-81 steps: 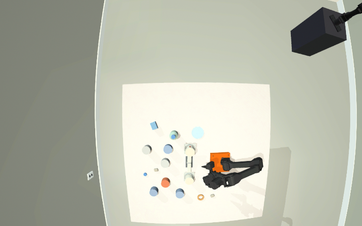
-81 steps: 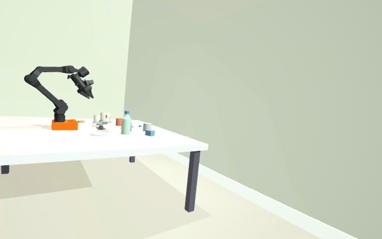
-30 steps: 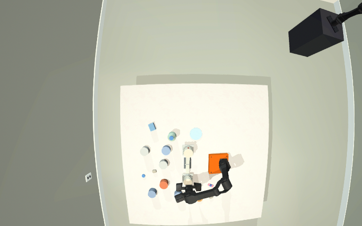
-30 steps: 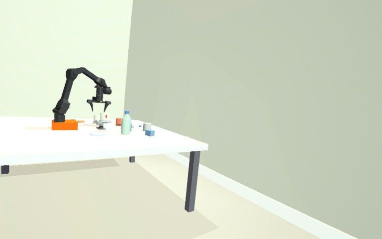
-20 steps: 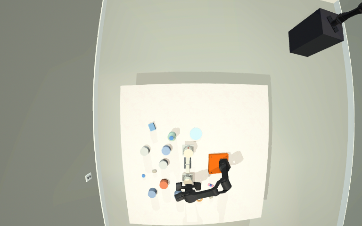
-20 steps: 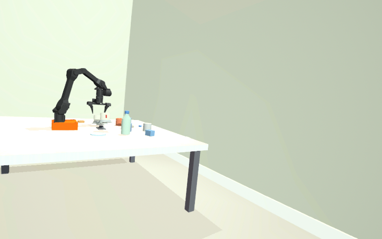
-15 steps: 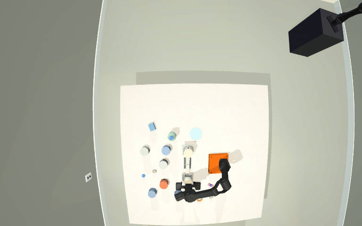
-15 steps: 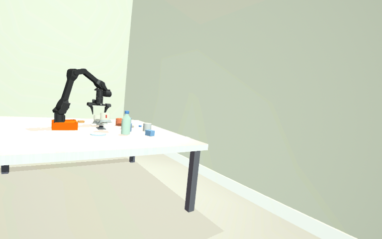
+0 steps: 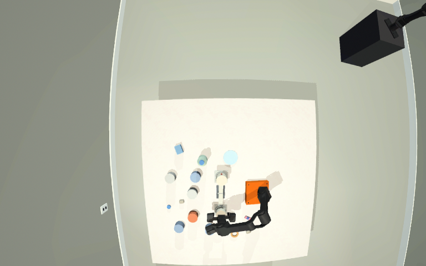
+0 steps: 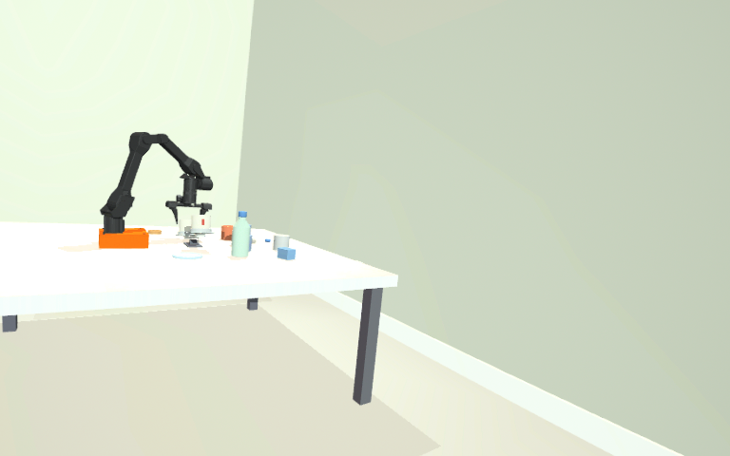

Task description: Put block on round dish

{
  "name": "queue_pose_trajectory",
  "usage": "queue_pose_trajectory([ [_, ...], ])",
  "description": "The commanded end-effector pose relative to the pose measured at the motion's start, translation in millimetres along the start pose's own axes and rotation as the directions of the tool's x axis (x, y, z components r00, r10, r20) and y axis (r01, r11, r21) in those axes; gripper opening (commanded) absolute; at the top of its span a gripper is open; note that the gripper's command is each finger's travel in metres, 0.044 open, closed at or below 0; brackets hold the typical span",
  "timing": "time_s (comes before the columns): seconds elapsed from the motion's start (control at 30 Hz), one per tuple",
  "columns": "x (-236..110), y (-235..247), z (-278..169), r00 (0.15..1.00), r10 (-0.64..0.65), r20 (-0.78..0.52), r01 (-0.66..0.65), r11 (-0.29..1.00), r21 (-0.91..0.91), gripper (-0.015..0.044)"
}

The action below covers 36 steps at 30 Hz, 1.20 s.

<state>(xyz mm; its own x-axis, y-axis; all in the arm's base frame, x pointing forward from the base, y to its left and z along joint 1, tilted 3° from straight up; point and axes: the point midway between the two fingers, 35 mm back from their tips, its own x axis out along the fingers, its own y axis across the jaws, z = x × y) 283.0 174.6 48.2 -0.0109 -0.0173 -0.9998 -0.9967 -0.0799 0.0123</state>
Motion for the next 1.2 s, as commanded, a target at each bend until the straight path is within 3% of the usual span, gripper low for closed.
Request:
queue_pose_trajectory([
  [0.0, 5, 0, 0, 1.000, 0.000, 0.004, 0.000, 1.000, -0.006, 0.0440],
  [0.47, 25, 2, 0, 1.000, 0.000, 0.004, 0.000, 1.000, -0.006, 0.0440],
  [0.57, 25, 2, 0, 1.000, 0.000, 0.004, 0.000, 1.000, -0.006, 0.0361],
  [0.83, 25, 2, 0, 1.000, 0.000, 0.004, 0.000, 1.000, -0.006, 0.0308],
  [1.17, 17, 0, 1, 1.000, 0.000, 0.004, 0.000, 1.000, -0.006, 0.0045],
])
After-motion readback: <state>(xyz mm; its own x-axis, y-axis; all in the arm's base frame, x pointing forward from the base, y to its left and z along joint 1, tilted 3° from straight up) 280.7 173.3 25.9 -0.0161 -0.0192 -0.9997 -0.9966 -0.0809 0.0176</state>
